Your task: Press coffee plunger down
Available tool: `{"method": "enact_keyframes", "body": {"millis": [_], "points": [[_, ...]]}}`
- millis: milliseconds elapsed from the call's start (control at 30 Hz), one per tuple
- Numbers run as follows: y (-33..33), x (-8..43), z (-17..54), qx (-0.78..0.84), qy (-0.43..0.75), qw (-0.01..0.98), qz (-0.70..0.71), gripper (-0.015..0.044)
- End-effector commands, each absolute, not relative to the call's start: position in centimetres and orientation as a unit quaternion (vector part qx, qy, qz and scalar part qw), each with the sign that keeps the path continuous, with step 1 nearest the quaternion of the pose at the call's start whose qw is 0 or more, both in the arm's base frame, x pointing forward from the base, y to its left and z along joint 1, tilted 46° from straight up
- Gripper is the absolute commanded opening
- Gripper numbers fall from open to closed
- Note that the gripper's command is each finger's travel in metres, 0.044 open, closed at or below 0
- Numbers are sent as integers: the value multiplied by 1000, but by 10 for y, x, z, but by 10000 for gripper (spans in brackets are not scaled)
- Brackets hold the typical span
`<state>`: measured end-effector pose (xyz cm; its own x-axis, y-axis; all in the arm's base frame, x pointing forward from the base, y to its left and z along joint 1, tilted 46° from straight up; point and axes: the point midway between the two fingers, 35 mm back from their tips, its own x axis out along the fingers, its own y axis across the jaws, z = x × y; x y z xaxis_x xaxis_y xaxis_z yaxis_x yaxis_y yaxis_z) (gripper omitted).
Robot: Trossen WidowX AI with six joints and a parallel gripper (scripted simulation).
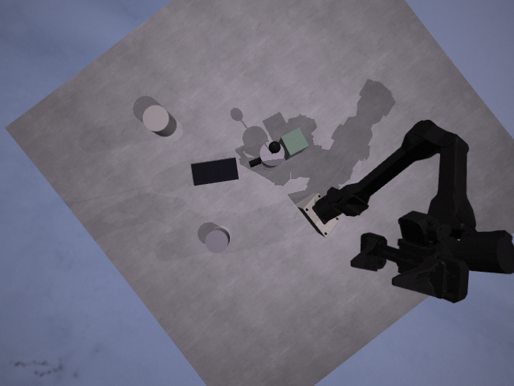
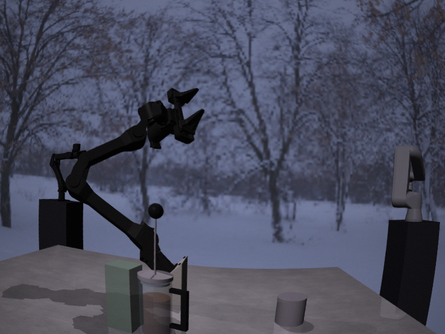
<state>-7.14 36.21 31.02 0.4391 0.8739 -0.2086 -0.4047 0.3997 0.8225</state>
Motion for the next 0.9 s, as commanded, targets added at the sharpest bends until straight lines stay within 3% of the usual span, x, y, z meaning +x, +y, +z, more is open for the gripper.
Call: {"method": "enact_keyframes", "body": {"millis": [0,133,433,867], "points": [[362,-69,308,352,327,774,413,426],[363,-40,283,284,302,831,372,440],[318,79,211,-31,235,957,167,440],[224,164,194,-386,245,889,-43,440]]}}
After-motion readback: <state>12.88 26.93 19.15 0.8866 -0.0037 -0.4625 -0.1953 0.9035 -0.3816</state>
